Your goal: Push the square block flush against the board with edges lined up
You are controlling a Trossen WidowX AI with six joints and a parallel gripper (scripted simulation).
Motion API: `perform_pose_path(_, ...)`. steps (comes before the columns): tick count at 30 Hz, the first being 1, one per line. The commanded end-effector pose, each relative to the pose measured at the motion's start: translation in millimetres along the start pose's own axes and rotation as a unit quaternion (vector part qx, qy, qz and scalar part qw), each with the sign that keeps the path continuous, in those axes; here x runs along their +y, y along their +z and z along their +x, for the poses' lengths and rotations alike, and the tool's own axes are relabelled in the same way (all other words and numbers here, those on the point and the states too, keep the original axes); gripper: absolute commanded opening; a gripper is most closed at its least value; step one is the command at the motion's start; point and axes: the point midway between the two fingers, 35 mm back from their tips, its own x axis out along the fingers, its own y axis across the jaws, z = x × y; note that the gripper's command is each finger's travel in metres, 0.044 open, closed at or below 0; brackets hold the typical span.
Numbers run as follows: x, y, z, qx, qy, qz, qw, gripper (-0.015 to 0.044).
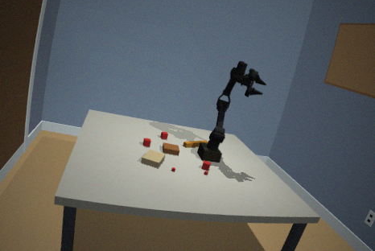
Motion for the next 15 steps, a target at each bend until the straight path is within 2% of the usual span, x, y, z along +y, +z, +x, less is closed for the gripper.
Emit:
perform_pose_path(1, 0.0, 0.0, 0.0, 0.0, 0.0, 0.0, 1.0, 0.0374)
perform_pose_path(5, -14.2, 8.9, 3.0, -0.012, -0.021, 0.01, 1.0, 0.0269)
perform_pose_path(15, -112.6, 55.2, 3.3, -0.08, -0.158, 0.077, 0.981, 0.0006)
